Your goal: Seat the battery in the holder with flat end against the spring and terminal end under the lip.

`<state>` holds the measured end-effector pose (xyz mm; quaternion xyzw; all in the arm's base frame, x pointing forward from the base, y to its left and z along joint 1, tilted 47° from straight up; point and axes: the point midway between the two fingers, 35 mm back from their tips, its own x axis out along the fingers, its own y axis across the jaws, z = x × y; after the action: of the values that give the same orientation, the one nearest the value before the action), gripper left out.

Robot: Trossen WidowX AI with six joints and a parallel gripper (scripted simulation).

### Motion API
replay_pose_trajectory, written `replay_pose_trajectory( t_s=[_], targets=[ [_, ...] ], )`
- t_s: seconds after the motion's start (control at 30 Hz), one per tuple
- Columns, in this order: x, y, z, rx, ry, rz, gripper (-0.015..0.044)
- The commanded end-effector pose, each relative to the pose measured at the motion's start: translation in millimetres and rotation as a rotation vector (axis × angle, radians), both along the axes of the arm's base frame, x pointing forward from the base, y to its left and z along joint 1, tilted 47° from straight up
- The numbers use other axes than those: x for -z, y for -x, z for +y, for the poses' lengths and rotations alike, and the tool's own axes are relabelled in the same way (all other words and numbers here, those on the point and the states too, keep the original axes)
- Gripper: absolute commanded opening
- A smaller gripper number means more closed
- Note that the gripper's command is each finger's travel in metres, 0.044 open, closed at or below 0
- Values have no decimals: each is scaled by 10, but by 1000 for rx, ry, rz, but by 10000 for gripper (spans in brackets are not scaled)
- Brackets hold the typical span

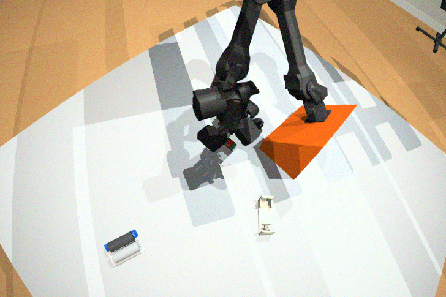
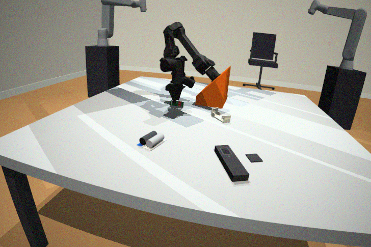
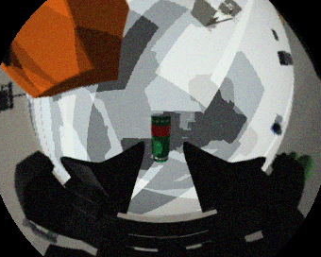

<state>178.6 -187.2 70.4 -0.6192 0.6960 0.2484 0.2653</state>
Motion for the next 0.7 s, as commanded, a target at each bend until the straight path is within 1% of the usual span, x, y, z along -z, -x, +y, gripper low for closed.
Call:
replay_pose_trajectory(
  t_s=[0.0, 0.3, 0.43, 0.67],
  targets=[
    [83, 32, -37, -2, -11, 15, 247],
    [161, 59, -129, -5, -8, 18, 247],
    [161, 59, -129, -5, -8, 18, 142],
    [161, 59, -129, -5, -8, 18, 95]
  ],
)
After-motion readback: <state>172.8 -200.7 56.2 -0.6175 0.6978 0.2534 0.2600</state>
